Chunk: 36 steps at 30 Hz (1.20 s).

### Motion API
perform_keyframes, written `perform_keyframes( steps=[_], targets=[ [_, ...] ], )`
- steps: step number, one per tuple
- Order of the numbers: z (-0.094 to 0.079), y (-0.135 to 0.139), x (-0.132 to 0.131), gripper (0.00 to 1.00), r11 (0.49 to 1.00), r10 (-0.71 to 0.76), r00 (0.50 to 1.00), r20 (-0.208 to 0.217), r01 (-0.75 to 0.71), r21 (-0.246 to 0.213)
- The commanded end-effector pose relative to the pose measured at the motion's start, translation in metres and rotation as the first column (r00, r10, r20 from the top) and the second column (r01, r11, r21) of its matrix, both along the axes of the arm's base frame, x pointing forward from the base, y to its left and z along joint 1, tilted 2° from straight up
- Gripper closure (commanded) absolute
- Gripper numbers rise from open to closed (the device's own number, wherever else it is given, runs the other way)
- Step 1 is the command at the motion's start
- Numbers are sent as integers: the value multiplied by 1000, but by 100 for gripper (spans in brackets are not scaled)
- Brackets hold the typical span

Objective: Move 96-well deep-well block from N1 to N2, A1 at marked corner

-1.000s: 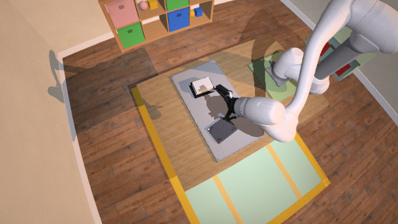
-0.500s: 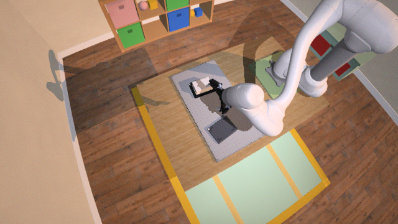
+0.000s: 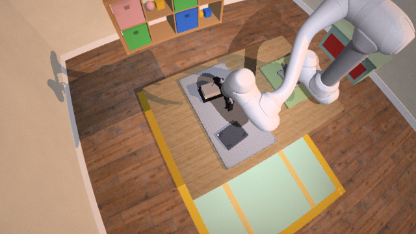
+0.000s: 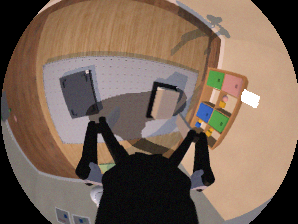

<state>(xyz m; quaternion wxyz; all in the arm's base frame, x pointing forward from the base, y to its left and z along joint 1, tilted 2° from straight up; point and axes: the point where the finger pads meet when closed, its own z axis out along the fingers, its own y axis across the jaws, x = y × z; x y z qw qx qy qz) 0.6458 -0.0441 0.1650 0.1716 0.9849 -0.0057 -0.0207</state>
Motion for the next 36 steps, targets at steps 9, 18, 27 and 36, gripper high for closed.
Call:
perform_keyframes(
  steps=[9, 18, 27, 36],
  targets=[
    [-23, -35, -10, 0, 988, -28, 999, -16, 31, 150],
    [-42, -74, -19, 0, 966, -54, 999, -2, 53, 254],
    [-53, -107, -24, 0, 927, -98, 994, 48, 74, 367],
    [-58, -124, -26, 0, 927, -99, 994, 48, 74, 368]
  ],
)
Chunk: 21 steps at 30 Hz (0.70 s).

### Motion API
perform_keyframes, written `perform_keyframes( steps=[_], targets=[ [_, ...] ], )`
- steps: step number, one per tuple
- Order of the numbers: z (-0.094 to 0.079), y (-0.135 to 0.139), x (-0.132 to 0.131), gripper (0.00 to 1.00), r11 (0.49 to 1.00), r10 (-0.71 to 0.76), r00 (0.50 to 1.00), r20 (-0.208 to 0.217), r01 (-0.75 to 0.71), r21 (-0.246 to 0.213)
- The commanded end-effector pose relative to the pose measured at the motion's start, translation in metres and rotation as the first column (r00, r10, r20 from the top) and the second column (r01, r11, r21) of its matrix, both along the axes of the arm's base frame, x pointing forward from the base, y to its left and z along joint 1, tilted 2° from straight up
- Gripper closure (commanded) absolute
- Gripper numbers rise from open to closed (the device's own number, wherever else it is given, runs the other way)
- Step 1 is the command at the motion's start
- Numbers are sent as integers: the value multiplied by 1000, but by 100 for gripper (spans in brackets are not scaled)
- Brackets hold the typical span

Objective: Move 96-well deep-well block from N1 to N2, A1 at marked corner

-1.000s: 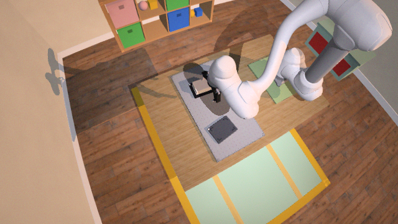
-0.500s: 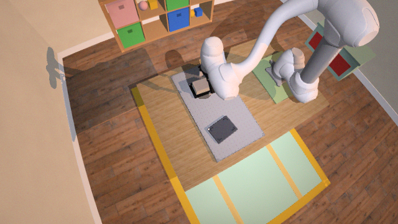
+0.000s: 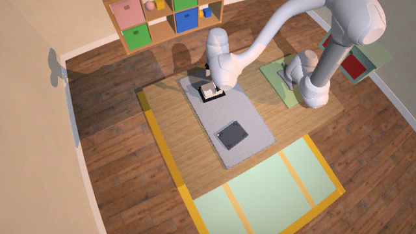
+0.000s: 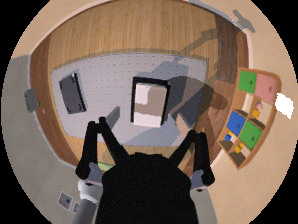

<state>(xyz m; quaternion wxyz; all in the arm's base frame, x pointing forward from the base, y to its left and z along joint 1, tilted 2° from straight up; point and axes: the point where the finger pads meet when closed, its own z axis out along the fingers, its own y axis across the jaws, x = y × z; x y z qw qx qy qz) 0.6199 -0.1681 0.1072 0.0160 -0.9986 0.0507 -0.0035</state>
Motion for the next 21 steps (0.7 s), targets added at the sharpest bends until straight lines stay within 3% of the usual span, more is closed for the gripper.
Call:
perform_keyframes(
  steps=[1, 8, 21],
  targets=[
    [0, 0, 0, 0, 1000, 0, 1000, 0, 0, 0],
    [0, 0, 0, 0, 1000, 0, 1000, 0, 0, 0],
    [-22, 1, 0, 0, 1000, 0, 1000, 0, 0, 0]
  ],
)
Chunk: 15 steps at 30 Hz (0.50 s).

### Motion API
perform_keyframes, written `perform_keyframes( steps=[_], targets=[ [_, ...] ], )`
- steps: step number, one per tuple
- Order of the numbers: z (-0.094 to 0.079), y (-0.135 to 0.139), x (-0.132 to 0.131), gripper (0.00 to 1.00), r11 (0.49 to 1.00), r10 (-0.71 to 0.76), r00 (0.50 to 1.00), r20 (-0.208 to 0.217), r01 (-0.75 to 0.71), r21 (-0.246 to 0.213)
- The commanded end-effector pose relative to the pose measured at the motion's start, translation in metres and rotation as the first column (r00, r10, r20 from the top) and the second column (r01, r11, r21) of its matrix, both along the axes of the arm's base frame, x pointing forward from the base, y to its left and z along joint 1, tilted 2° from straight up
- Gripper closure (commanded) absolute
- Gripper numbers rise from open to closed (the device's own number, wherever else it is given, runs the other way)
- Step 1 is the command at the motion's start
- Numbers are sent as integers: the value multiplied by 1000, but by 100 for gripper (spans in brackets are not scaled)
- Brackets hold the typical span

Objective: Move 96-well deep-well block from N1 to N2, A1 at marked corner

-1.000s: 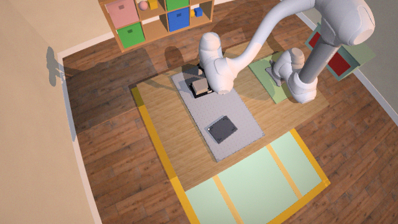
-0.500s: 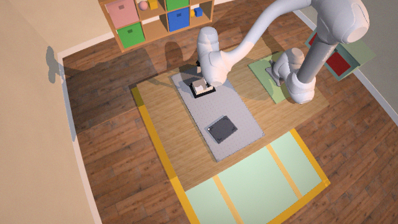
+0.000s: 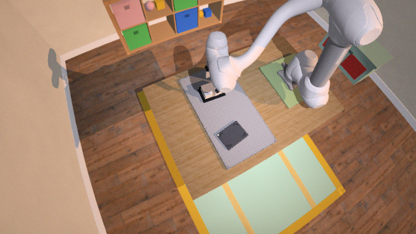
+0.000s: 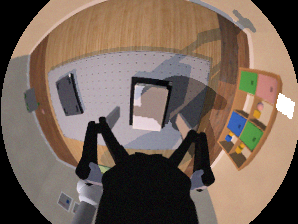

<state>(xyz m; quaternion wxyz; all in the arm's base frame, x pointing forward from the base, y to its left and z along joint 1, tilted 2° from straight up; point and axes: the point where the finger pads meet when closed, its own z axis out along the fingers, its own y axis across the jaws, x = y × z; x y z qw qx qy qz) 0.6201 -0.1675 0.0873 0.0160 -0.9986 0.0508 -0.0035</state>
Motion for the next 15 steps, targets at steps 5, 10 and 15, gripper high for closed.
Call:
perform_keyframes(
  steps=[5, 10, 15],
  targets=[
    [-7, 0, 0, 0, 1000, 0, 1000, 0, 0, 0],
    [-15, 0, 0, 0, 1000, 0, 1000, 0, 0, 0],
    [-23, 1, 0, 0, 1000, 0, 1000, 0, 0, 0]
  ],
)
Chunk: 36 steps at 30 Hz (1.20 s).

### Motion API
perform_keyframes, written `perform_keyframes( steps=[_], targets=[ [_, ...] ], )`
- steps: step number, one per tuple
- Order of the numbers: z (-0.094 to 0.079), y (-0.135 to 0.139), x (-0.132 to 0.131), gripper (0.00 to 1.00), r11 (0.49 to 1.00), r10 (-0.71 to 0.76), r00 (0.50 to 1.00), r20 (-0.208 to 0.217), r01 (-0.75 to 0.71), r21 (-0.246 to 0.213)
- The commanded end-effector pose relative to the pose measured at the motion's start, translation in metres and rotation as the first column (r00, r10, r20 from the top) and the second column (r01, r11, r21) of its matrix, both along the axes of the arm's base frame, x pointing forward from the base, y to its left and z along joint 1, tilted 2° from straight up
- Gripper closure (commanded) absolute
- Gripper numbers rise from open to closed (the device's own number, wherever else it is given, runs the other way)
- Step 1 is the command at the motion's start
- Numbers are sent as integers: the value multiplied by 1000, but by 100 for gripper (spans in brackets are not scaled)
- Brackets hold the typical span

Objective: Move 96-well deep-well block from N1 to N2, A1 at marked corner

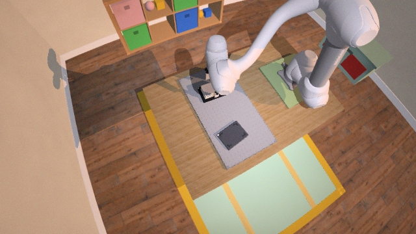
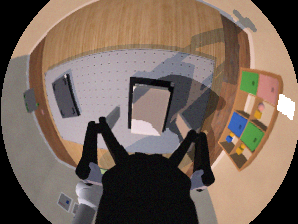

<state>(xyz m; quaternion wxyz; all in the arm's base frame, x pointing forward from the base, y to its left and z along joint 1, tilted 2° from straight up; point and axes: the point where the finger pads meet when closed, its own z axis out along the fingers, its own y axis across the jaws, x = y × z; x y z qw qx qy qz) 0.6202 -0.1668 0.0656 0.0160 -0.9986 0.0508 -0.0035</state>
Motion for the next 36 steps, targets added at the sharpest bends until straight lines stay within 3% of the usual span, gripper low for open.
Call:
perform_keyframes(
  steps=[1, 18, 29, 30, 36],
  targets=[
    [-3, 0, 0, 0, 1000, 0, 1000, 0, 0, 0],
    [-28, 1, 0, 0, 1000, 0, 1000, 0, 0, 0],
    [-28, 1, 0, 0, 1000, 0, 1000, 0, 0, 0],
    [-28, 1, 0, 100, 1000, 0, 1000, 0, 0, 0],
    [-28, 1, 0, 100, 1000, 0, 1000, 0, 0, 0]
  ],
)
